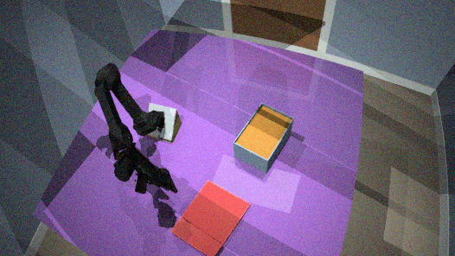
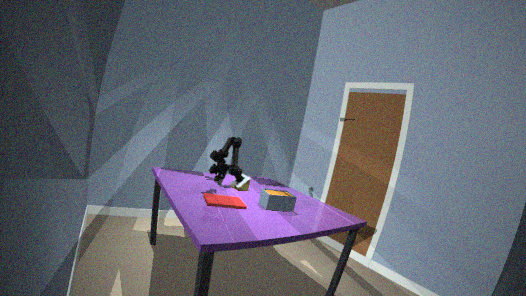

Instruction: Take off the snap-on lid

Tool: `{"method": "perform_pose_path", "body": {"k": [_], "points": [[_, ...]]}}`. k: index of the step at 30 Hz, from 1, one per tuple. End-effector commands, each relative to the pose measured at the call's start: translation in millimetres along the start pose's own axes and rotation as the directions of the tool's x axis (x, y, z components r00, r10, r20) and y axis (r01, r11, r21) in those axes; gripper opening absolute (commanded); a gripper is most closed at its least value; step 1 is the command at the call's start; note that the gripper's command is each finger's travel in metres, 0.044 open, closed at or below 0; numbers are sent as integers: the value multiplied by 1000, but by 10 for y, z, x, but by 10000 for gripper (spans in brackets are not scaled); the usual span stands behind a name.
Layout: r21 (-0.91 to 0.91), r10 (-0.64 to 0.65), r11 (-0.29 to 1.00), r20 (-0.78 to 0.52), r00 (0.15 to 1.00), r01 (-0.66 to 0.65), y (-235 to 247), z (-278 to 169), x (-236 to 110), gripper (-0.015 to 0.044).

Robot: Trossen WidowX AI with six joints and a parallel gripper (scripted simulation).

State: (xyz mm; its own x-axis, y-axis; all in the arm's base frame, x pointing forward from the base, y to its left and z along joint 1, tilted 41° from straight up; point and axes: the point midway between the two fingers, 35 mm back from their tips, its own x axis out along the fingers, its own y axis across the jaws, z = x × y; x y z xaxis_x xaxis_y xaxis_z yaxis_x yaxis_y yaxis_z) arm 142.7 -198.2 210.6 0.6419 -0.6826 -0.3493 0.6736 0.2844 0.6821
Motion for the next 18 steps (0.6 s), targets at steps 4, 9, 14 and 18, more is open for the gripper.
{"method": "perform_pose_path", "body": {"k": [4,9,14,18], "points": [[1,6,1000,7,1000,-6,102,22,-145,440],[1,6,1000,7,1000,-6,151,22,-232,440],[1,6,1000,7,1000,-6,199,21,-320,440],[2,6,1000,6,1000,-6,238,21,-390,440]]}}
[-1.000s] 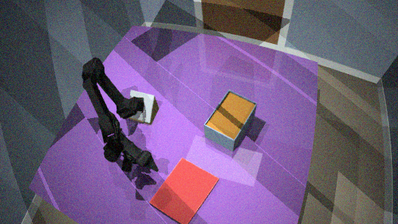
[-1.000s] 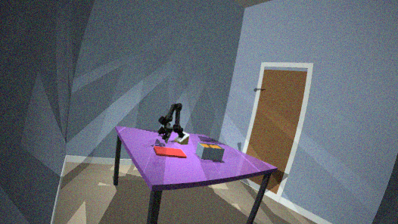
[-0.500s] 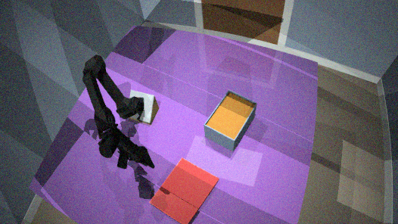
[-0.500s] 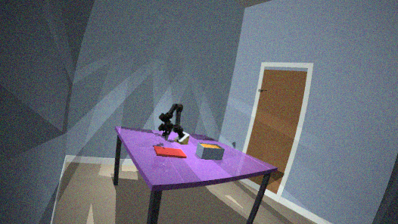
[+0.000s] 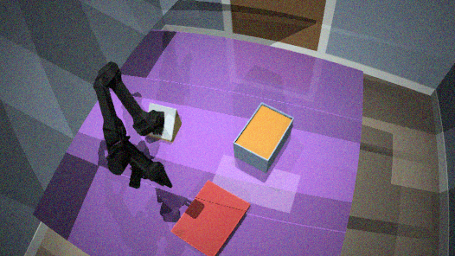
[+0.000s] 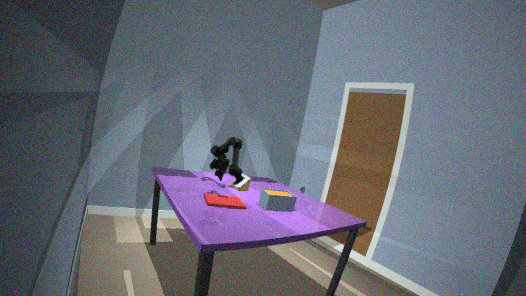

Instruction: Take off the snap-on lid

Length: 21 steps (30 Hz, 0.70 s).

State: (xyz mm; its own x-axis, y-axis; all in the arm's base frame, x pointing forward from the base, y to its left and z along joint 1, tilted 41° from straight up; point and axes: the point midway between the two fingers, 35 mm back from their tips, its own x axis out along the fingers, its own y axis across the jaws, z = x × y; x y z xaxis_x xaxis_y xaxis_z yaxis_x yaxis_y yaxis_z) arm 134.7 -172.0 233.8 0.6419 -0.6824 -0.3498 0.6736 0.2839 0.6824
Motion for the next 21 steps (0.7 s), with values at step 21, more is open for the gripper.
{"method": "perform_pose_path", "body": {"k": [21], "points": [[1,6,1000,7,1000,-6,58,1,-99,440]]}}
